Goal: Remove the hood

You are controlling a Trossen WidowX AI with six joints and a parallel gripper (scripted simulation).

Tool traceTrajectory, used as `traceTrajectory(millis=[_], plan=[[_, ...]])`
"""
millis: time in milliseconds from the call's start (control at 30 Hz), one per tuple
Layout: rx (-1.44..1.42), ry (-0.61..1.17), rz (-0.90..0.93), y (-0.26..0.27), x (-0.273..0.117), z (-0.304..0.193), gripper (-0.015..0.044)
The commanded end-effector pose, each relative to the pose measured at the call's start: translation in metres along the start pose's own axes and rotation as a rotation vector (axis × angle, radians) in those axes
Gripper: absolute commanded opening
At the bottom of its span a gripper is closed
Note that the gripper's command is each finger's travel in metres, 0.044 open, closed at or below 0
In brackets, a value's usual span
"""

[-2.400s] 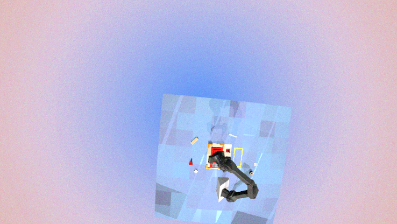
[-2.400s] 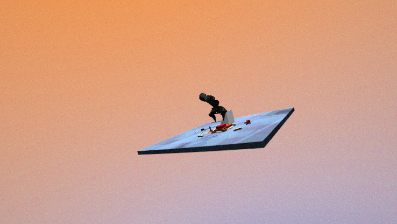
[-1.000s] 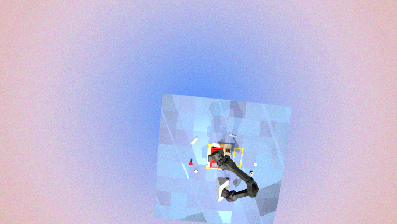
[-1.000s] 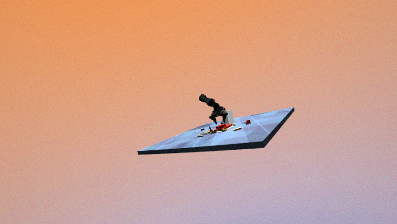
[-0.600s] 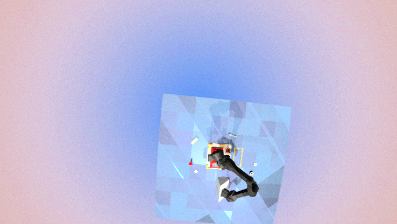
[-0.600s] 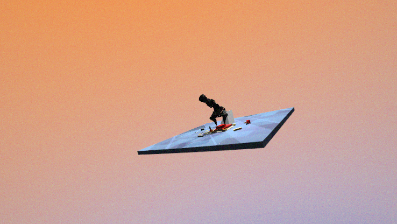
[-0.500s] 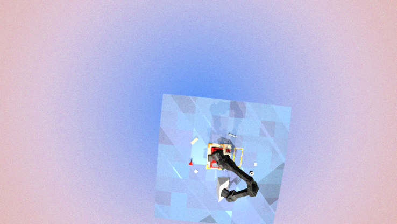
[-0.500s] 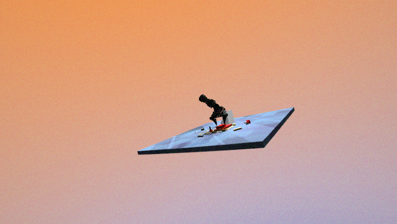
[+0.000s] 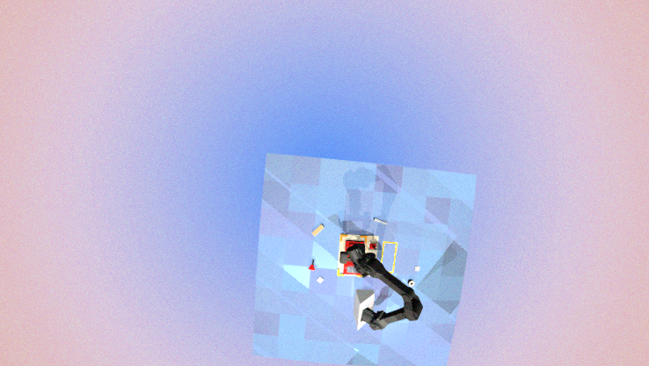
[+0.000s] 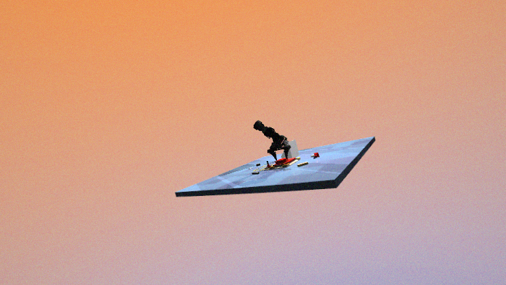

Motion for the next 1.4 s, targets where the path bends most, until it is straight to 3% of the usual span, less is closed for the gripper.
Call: traceTrajectory(millis=[0,700,833,1133,1367], plan=[[-0.004,-0.003,-0.005,0.0,0.002,0.0,0.044],[-0.004,-0.003,-0.006,-0.001,0.013,0.0,0.044],[0.0,0.0,-0.001,0.0,0.011,0.0,0.0335],[0.0,0.0,-0.001,0.0,0.011,0.0,0.0275],[0.0,0.0,0.0,0.0,0.008,0.0,0.0091]])
Point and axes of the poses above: the point midway between the two fingers, 35 mm back from their tips, its own x axis out along the fingers, its own y axis across the jaws, z = x × y, the point moved 4 cm from there along -x, back along the fingers, and after that the axes turned 1 degree about -x, right-handed, at the moved point
